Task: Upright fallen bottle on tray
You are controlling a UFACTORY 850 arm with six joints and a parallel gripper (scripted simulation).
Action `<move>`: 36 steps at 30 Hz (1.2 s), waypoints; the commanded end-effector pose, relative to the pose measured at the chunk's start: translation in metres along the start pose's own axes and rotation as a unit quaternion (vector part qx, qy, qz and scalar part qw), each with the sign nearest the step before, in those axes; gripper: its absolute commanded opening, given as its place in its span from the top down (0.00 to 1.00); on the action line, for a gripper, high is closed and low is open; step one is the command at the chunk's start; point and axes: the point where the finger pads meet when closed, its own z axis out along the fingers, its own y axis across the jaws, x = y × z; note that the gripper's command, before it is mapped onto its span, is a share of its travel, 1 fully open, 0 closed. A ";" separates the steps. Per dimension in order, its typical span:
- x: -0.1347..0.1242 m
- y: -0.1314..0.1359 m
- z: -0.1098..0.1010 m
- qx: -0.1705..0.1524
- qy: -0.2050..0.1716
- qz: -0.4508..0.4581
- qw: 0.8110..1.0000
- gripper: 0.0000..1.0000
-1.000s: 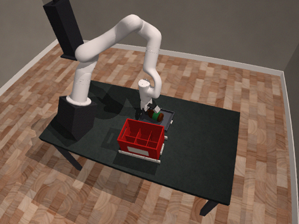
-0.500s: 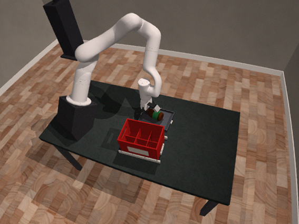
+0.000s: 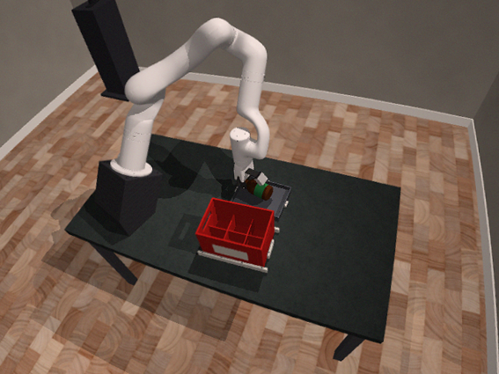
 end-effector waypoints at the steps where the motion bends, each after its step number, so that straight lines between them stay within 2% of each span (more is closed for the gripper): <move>1: 0.001 0.000 -0.006 0.000 0.001 0.000 1.000 1.00; 36: 0.001 0.000 -0.061 0.000 0.001 0.000 1.000 1.00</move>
